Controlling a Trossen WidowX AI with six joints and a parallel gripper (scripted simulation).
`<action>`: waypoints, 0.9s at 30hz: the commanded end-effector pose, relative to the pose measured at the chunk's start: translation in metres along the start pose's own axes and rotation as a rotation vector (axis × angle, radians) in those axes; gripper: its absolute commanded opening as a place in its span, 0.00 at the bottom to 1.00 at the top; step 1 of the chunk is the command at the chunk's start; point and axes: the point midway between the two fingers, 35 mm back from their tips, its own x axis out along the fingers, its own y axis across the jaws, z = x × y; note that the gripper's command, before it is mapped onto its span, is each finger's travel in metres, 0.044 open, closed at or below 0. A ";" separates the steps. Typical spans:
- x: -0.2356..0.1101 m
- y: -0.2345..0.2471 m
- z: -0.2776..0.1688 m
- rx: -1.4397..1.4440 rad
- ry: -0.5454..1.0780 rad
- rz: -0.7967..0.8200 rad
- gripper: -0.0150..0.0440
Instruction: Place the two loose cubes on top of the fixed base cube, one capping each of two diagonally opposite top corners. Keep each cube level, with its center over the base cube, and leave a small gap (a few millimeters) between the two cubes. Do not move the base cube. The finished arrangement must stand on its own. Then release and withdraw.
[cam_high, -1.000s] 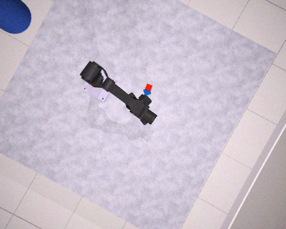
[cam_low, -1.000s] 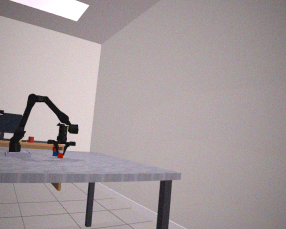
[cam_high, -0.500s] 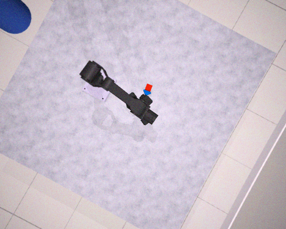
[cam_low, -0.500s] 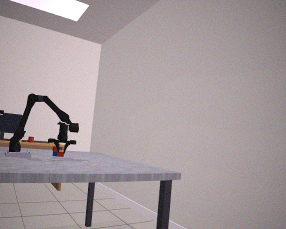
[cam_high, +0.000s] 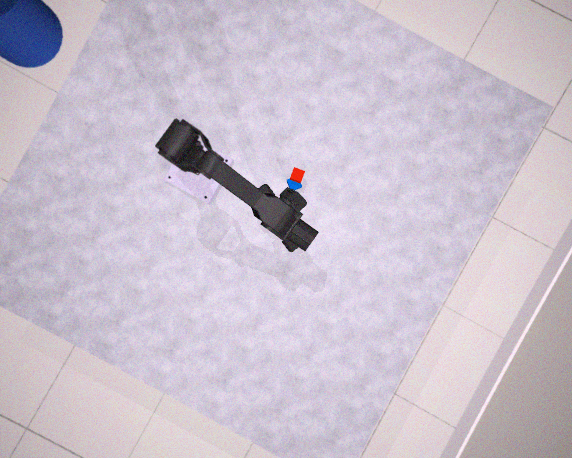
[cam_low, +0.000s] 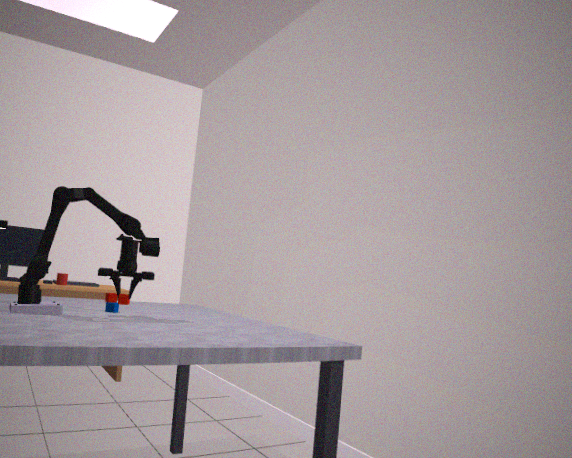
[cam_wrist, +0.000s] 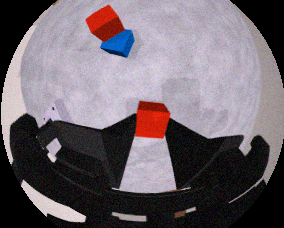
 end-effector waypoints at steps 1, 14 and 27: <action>-0.014 -0.001 0.001 -0.007 -0.005 -0.013 0.43; -0.042 0.001 -0.001 -0.016 0.001 -0.003 0.43; -0.066 0.005 -0.004 -0.024 0.006 0.005 0.43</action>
